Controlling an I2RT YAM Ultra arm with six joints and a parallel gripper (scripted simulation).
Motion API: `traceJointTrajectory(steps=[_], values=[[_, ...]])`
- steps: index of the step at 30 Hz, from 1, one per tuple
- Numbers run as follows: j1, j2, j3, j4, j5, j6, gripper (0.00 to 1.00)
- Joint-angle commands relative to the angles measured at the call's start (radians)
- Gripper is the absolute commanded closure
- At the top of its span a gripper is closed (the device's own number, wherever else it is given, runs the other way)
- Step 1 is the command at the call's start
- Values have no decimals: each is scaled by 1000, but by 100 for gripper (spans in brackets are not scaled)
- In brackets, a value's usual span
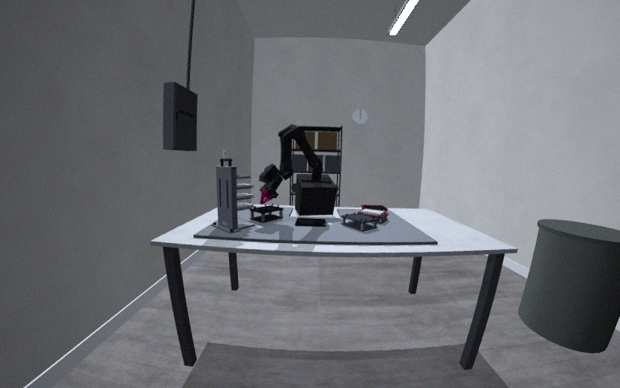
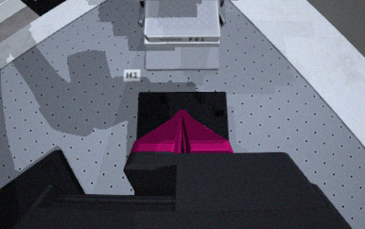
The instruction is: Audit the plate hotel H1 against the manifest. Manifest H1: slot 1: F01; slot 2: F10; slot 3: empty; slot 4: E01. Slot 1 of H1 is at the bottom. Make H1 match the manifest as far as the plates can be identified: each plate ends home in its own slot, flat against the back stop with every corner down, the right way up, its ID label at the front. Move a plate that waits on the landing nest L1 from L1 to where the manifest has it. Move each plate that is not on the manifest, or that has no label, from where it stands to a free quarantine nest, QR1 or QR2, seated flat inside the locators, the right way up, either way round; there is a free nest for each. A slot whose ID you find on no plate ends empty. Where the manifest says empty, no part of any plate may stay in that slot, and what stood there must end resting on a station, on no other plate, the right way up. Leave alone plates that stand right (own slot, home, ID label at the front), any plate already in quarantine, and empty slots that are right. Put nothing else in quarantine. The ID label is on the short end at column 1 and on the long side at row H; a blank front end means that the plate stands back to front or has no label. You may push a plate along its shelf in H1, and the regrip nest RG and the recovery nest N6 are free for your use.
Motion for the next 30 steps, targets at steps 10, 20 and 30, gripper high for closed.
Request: traceJointTrajectory(steps=[10,20,30], values=[[-26,-6,-54,65,-21,-16,100],[-58,-94,-104,16,-47,-38,0],[-102,-261,-136,-134,-82,-69,0]])
